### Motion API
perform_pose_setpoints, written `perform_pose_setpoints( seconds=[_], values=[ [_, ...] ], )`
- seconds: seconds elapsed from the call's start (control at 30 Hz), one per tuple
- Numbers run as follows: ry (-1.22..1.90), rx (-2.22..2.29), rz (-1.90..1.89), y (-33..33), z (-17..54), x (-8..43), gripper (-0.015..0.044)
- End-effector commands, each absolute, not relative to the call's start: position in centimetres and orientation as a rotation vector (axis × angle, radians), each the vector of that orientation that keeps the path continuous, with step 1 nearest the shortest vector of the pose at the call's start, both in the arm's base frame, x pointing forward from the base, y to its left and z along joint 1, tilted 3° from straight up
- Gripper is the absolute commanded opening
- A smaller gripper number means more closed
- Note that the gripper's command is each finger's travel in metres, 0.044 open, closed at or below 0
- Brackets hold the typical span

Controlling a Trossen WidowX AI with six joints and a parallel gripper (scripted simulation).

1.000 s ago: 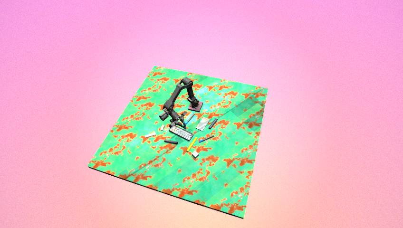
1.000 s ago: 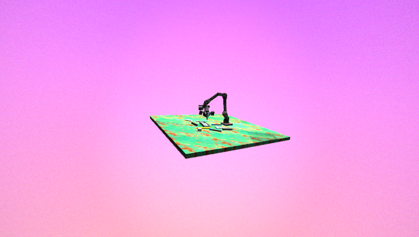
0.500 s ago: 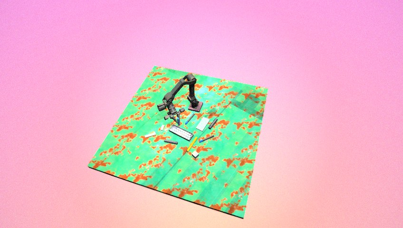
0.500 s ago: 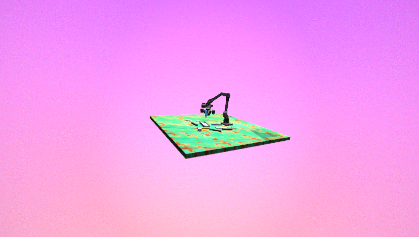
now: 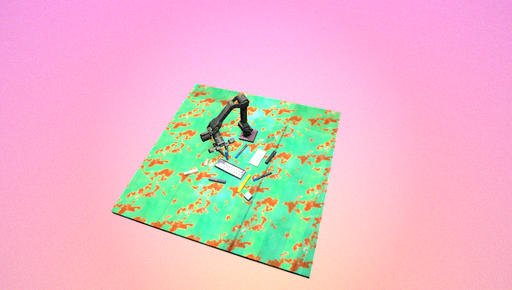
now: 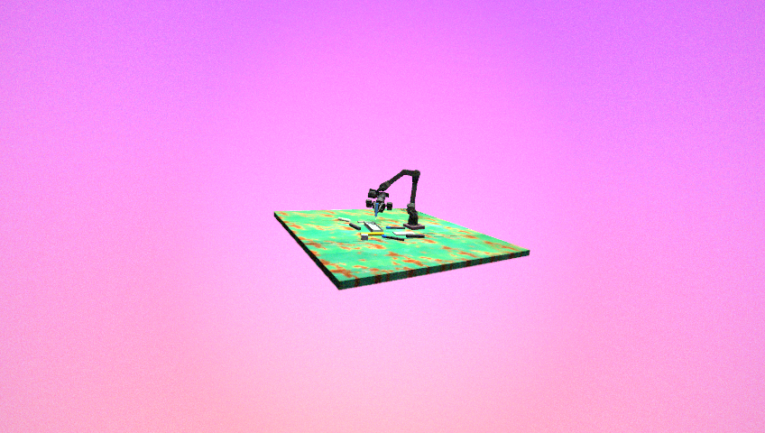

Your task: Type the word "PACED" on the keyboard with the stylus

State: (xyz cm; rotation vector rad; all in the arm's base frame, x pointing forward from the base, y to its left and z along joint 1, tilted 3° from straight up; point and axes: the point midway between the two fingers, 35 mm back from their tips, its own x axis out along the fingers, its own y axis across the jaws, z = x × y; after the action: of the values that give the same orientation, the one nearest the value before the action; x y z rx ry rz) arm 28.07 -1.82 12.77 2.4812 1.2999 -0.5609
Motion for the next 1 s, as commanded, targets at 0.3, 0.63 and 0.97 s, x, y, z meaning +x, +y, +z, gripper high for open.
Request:
perform_pose_setpoints(
  seconds=[0.3,0.63,0.97],
  values=[
    [1.306,2.490,-0.563,-1.7,10.5,28.1,0.0000],
    [1.306,2.490,-0.563,-1.7,10.1,28.3,0.0081],
    [1.306,2.490,-0.563,-1.7,9.4,28.3,0.0081]
  ],
)
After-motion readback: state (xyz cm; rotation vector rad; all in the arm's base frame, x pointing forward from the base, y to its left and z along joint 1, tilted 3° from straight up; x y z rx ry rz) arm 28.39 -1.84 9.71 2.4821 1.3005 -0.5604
